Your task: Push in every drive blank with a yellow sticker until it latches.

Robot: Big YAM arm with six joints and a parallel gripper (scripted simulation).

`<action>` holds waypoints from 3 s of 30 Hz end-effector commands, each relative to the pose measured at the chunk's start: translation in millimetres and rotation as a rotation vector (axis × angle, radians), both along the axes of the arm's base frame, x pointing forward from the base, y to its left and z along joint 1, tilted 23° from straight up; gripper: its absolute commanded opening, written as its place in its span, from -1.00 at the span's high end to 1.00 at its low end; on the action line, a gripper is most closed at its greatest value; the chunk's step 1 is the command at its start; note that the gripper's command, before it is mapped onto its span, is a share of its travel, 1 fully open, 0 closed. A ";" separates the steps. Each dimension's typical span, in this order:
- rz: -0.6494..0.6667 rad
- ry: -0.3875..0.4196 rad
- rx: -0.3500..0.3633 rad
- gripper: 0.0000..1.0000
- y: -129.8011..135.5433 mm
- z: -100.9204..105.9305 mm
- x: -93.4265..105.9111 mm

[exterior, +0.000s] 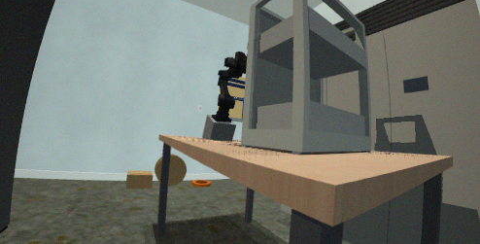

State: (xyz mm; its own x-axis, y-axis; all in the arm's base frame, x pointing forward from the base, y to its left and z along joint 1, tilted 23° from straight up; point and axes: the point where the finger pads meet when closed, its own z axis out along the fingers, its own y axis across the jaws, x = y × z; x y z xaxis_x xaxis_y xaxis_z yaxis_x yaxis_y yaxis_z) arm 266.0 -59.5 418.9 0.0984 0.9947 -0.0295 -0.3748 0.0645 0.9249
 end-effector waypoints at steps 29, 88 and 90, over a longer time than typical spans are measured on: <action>0.011 -0.018 -0.010 1.00 70.3 -32.2 -11.1; 0.001 -0.019 0.007 1.00 62.3 -5.9 48.2; 0.001 -0.019 0.007 1.00 62.3 -5.9 48.2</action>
